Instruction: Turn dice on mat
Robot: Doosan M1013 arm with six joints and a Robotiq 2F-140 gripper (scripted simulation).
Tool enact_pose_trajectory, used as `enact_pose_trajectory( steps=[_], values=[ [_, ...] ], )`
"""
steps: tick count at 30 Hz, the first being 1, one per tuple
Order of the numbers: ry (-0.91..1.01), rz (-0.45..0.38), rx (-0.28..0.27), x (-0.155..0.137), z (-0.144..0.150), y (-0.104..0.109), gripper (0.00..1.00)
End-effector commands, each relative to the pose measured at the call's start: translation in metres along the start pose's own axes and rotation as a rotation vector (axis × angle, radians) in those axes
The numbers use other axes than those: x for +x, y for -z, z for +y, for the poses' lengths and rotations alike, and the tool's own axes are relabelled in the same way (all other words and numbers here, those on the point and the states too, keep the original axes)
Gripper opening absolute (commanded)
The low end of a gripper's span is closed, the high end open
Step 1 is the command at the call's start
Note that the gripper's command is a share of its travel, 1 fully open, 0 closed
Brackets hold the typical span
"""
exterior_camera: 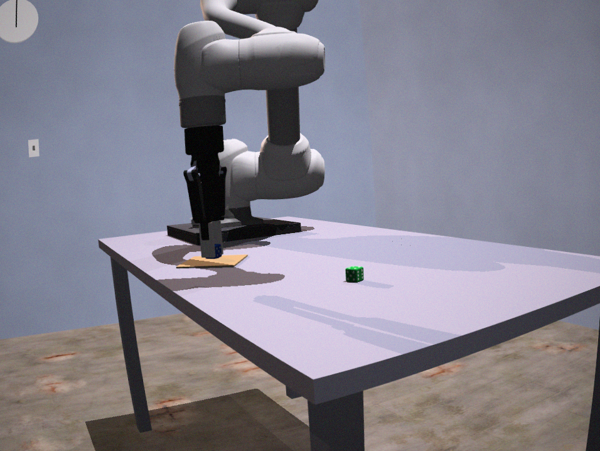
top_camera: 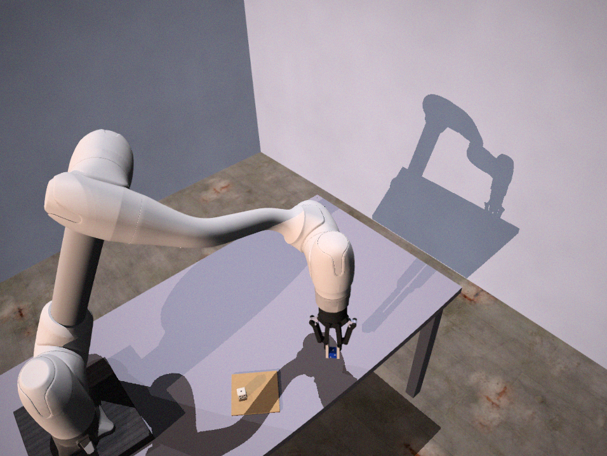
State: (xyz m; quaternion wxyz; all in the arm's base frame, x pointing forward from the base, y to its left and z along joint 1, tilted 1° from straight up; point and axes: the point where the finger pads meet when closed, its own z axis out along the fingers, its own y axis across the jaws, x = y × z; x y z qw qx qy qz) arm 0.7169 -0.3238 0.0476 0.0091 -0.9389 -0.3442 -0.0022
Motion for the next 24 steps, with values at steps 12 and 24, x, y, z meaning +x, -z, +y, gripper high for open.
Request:
enact_pose_trajectory(
  steps=[12, 24],
  values=[
    [0.0, 0.0, 0.0, 0.0, 0.0, 0.049, 0.21],
    [0.029, 0.0, 0.0, 0.0, 0.0, 0.049, 0.21]
  ],
)
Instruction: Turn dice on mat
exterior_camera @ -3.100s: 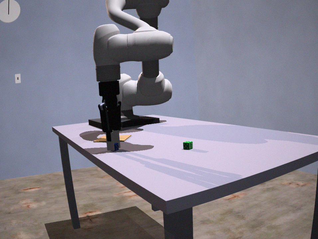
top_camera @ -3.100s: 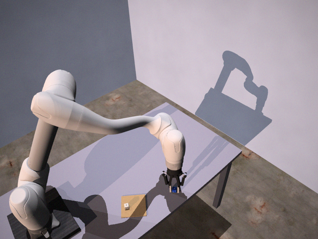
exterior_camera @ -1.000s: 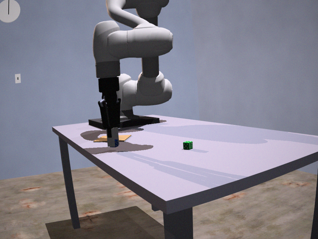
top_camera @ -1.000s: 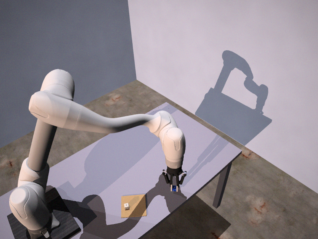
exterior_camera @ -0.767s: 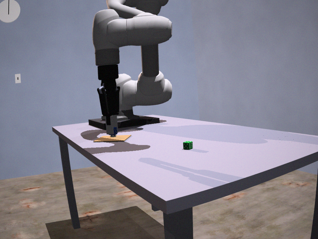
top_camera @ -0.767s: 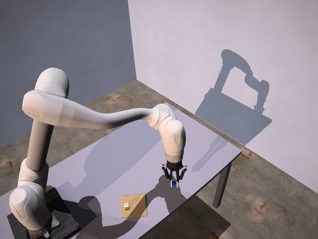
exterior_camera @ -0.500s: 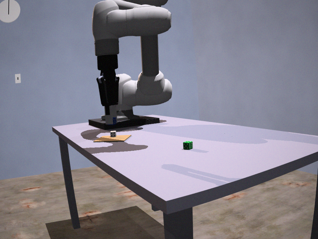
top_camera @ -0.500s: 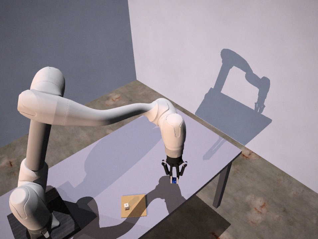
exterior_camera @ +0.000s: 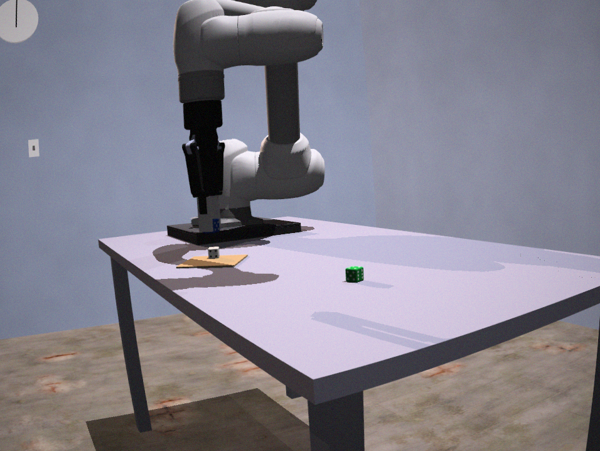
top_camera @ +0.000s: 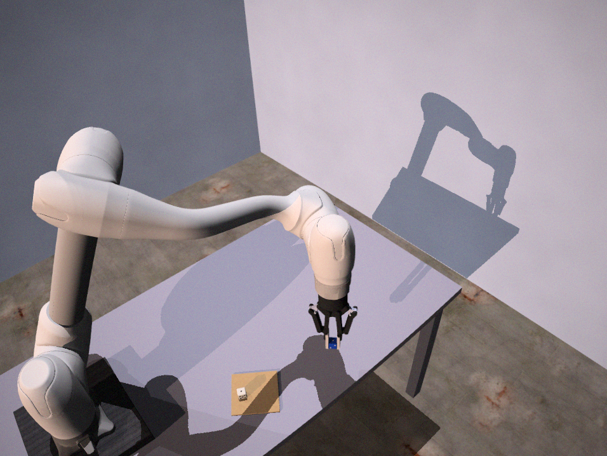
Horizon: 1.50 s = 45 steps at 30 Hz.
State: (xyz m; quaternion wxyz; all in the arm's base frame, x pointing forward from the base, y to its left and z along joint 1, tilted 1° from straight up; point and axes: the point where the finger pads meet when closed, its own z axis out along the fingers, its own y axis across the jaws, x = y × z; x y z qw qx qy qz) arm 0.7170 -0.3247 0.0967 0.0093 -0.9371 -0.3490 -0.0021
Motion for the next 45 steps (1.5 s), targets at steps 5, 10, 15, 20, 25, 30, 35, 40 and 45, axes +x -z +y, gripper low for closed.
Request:
enact_pose_trajectory(
  steps=[5, 10, 15, 20, 25, 30, 35, 40, 45],
  values=[
    [0.184, 0.0, 0.0, 0.0007, 0.0004, -0.0007, 0.21],
    [0.368, 0.0, 0.0, 0.0015, 0.0008, -0.0016, 0.21],
    [0.49, 0.0, 0.0, 0.0019, 0.001, -0.0022, 0.21],
    [0.701, 0.0, 0.0, 0.0028, 0.0015, -0.0032, 0.21],
    [0.891, 0.0, 0.0, 0.0035, 0.0019, -0.0042, 0.21],
    [1.068, 0.0, 0.0, 0.0042, 0.0022, -0.005, 0.21],
    [1.207, 0.0, 0.0, 0.0048, 0.0025, -0.0057, 0.21],
    [1.397, 0.0, 0.0, 0.0055, 0.0029, -0.0067, 0.21],
    [1.576, 0.0, 0.0, 0.0062, 0.0033, -0.0075, 0.21]
  ],
)
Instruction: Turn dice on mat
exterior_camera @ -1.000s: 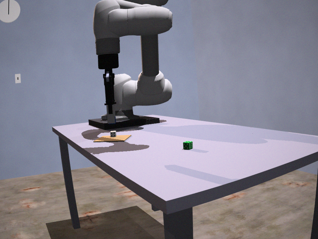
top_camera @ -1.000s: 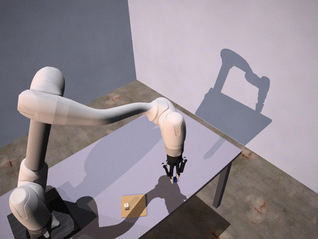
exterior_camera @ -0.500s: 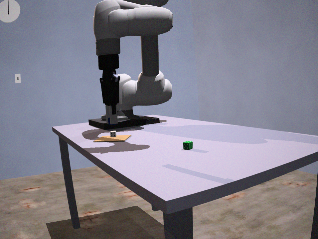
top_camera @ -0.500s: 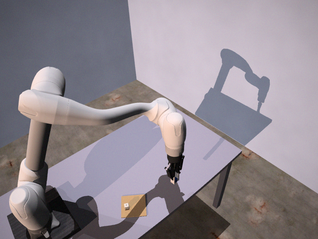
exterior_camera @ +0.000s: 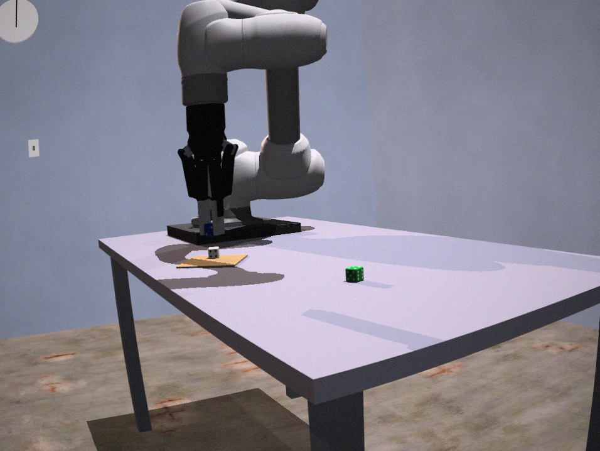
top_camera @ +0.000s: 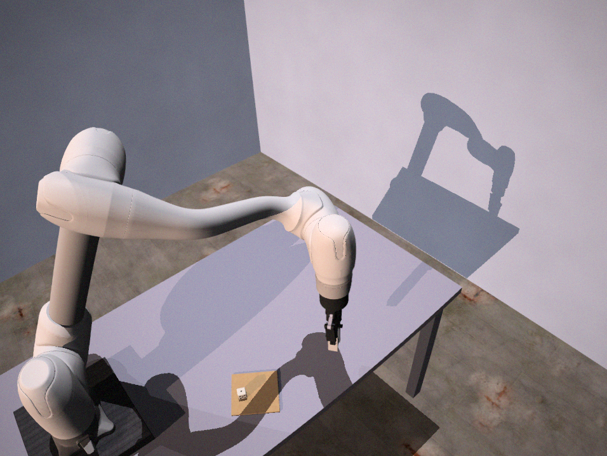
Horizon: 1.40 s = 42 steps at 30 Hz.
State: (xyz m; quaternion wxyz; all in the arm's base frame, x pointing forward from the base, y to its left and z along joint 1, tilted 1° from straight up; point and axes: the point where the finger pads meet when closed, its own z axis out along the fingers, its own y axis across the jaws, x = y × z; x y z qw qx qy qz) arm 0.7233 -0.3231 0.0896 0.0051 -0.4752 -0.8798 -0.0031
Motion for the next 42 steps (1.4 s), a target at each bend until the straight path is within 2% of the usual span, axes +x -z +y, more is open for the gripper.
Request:
enact_pose_trajectory(
  steps=[1, 4, 6, 28, 38, 42],
  values=[
    [0.174, 0.004, -0.008, -0.0002, 0.0007, -0.0006, 0.21],
    [0.187, 0.004, -0.008, -0.0003, 0.0007, -0.0007, 0.21],
    [0.331, 0.004, -0.009, -0.0005, 0.0013, -0.0014, 0.21],
    [1.044, 0.001, -0.01, -0.0015, 0.0043, -0.0049, 0.21],
    [1.093, -0.002, -0.011, -0.0016, 0.0045, -0.0052, 0.21],
    [1.091, -0.055, -0.041, -0.0016, 0.0034, -0.0058, 0.21]
  ],
)
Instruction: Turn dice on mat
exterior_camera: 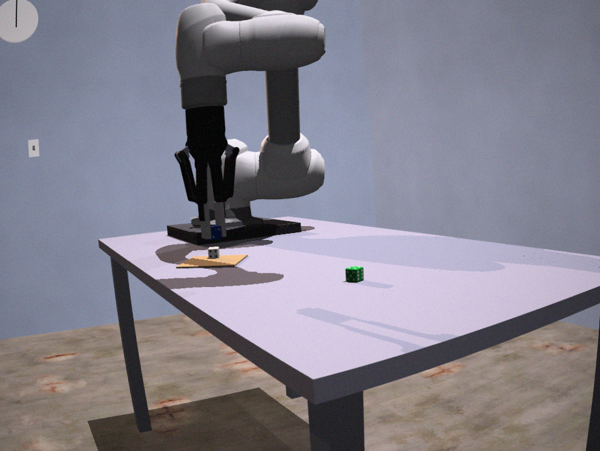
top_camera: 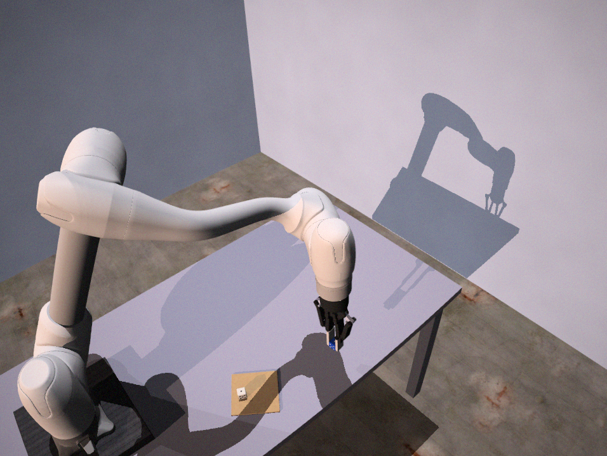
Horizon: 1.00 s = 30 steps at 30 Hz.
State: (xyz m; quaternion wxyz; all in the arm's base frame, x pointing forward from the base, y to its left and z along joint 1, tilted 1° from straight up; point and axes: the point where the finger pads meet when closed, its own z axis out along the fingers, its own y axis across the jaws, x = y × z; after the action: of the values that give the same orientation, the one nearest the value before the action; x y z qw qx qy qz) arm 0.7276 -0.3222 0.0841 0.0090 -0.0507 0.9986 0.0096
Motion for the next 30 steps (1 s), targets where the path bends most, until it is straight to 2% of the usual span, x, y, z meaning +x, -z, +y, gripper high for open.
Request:
enact_pose_trajectory(
  steps=[1, 4, 10, 11, 13, 16, 23, 28, 30],
  values=[
    [-0.002, -0.072, 0.004, 0.001, -0.001, 0.0, 0.21],
    [-0.007, -0.214, 0.011, 0.005, -0.003, -0.001, 0.21],
    [-0.011, -0.385, 0.02, 0.01, -0.005, -0.002, 0.21],
    [-0.005, -0.427, 0.008, 0.009, -0.002, -0.003, 0.21],
    [-0.005, -0.427, 0.008, 0.009, -0.002, -0.003, 0.21],
    [0.001, -0.545, -0.002, 0.01, 0.001, -0.004, 0.21],
    [0.001, -0.69, -0.004, 0.014, 0.001, -0.006, 0.21],
    [0.002, -0.773, -0.005, 0.016, 0.001, -0.008, 0.21],
    [0.002, -0.773, -0.005, 0.016, 0.001, -0.008, 0.21]
  ],
)
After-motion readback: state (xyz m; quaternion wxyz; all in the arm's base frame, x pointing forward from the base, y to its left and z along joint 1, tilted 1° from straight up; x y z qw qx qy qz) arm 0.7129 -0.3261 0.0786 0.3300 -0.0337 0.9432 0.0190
